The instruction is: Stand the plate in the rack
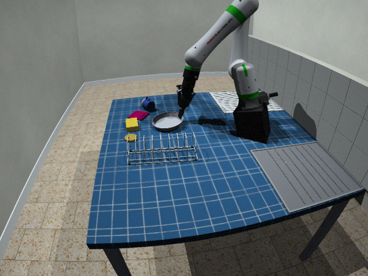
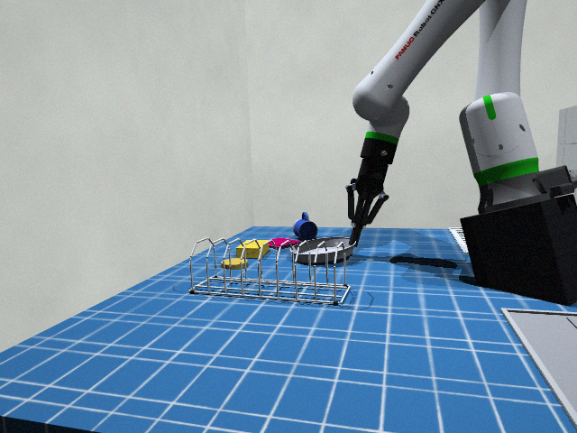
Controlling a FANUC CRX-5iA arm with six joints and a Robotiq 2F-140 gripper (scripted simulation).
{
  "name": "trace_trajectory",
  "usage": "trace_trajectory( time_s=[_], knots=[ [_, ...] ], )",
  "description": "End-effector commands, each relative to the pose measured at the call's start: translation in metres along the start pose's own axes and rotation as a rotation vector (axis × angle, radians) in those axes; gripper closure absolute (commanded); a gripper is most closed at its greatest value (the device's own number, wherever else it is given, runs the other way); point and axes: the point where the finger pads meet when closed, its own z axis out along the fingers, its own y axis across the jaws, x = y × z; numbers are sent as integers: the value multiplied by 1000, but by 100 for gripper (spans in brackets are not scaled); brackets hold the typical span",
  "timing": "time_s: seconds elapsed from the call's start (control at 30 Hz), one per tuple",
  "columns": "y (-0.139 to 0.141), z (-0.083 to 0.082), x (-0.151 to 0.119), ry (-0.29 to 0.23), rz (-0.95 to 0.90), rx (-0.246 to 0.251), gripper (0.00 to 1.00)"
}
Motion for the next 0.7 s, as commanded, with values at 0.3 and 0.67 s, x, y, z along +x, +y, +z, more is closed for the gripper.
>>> trace_trajectory(
  time_s=[0.3,0.67],
  knots=[
    [-13,-14,0,7,1,-122,90],
    [-39,-34,0,8,2,-329,90]
  ],
)
